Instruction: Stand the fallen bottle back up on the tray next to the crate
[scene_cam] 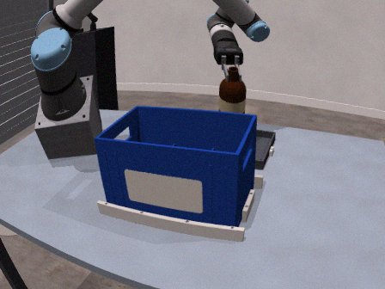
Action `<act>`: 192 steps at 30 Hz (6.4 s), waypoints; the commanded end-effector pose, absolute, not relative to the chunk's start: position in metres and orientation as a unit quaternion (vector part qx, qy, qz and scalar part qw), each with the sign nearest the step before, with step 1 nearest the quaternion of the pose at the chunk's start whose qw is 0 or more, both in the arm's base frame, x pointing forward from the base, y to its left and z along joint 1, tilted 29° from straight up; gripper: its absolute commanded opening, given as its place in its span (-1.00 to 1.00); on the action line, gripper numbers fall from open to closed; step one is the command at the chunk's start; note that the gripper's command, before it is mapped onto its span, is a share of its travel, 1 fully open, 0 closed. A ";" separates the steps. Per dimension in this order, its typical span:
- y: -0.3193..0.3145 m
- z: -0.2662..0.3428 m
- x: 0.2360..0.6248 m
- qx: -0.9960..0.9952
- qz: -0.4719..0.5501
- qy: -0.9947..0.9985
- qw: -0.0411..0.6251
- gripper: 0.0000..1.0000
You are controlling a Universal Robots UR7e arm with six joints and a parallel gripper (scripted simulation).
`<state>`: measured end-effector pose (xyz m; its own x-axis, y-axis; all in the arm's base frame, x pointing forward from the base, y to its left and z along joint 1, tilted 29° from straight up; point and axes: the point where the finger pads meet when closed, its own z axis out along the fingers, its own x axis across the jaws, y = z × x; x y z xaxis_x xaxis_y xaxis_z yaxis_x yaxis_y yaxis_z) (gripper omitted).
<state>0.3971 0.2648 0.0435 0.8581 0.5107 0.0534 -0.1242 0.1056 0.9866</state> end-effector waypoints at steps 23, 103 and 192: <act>0.265 0.044 0.397 0.629 0.220 0.152 0.730 -1.00; 0.247 0.053 0.398 0.629 0.220 0.152 0.730 -1.00; 0.227 0.010 0.412 0.629 0.220 0.152 0.730 -1.00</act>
